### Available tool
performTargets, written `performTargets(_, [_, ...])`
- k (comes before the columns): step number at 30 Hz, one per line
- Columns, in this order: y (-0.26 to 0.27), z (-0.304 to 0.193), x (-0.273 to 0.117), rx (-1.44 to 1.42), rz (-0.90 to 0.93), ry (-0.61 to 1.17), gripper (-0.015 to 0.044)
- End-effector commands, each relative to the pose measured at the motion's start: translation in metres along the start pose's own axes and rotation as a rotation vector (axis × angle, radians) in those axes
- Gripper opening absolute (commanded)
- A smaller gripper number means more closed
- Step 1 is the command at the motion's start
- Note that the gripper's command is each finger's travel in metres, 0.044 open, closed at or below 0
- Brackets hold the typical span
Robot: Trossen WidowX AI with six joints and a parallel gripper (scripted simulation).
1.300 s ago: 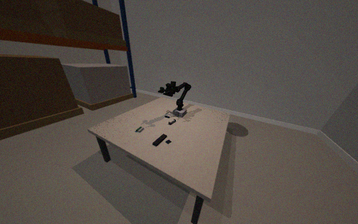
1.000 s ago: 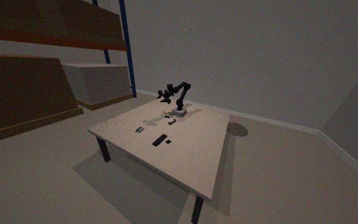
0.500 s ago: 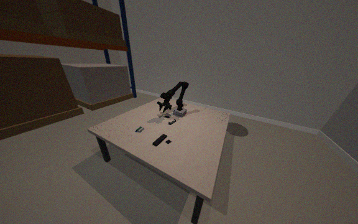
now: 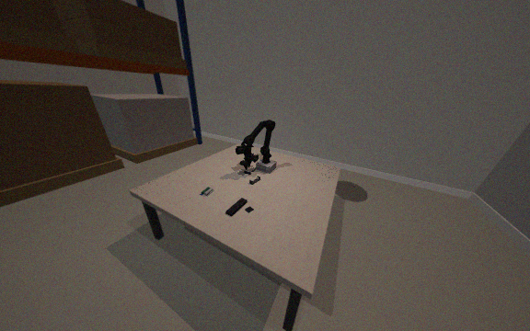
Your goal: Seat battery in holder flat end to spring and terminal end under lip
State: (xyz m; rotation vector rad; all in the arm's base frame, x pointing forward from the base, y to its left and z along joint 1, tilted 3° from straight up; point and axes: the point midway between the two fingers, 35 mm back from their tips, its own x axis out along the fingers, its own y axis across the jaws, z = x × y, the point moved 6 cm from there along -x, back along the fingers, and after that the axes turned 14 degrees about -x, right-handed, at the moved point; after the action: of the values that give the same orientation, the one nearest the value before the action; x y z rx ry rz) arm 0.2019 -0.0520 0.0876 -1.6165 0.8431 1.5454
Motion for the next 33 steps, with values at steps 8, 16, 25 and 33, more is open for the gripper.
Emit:
performTargets(8, [-0.001, -0.001, 0.009, -0.021, 0.0, -0.007, 0.0229])
performTargets(16, [-0.002, -0.002, 0.022, -0.021, 0.0, -0.007, 0.0229])
performTargets(25, [-0.001, -0.001, 0.036, -0.021, 0.0, -0.008, 0.0229])
performTargets(33, [0.0, 0.0, 0.048, -0.021, 0.0, -0.008, 0.0229])
